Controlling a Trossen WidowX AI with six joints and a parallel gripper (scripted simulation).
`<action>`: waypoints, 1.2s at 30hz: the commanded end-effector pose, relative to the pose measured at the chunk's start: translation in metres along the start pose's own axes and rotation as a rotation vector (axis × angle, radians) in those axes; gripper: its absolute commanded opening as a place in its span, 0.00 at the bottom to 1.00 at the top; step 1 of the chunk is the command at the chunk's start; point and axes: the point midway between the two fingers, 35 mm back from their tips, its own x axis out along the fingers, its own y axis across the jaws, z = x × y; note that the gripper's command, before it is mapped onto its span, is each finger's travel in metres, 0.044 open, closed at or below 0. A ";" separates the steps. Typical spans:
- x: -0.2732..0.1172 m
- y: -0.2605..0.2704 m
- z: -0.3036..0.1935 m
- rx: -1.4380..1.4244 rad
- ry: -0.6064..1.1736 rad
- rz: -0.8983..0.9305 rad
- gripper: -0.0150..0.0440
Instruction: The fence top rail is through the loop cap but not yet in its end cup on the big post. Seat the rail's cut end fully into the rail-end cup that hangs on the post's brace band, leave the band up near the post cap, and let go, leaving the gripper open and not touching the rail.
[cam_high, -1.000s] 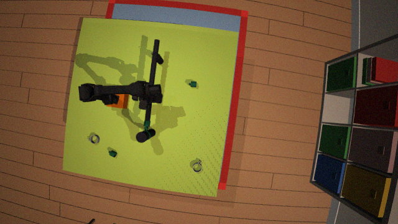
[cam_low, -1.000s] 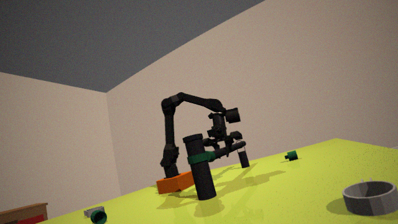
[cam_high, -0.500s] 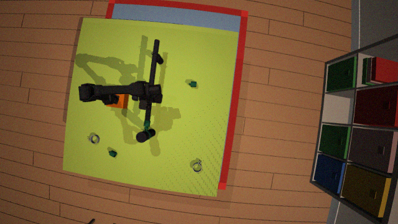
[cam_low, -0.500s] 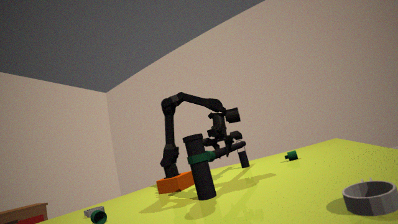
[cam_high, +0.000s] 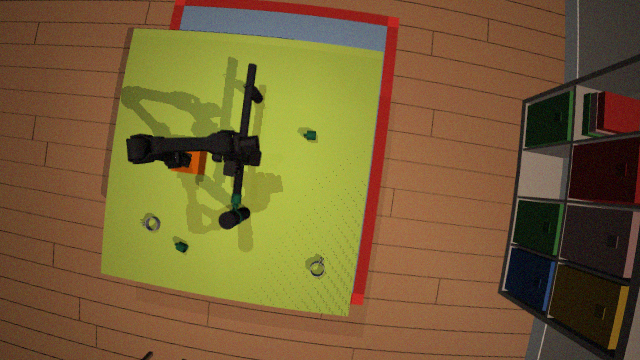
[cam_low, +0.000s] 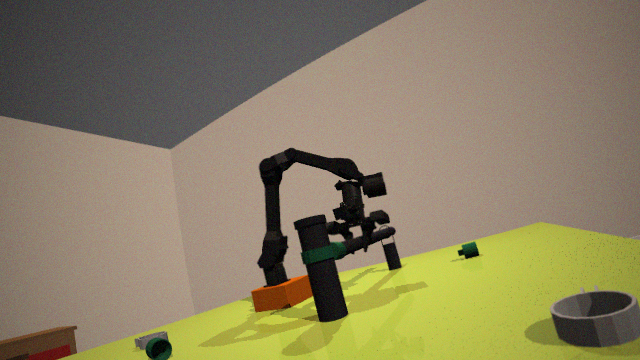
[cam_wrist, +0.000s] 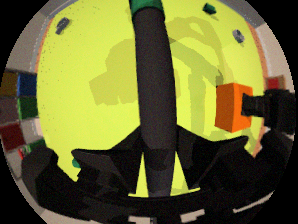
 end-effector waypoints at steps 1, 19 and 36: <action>-0.004 0.001 0.003 0.000 -0.010 0.009 0.25; 0.000 0.000 0.006 0.000 -0.001 0.000 0.25; -0.001 0.001 0.022 0.000 -0.002 0.000 0.25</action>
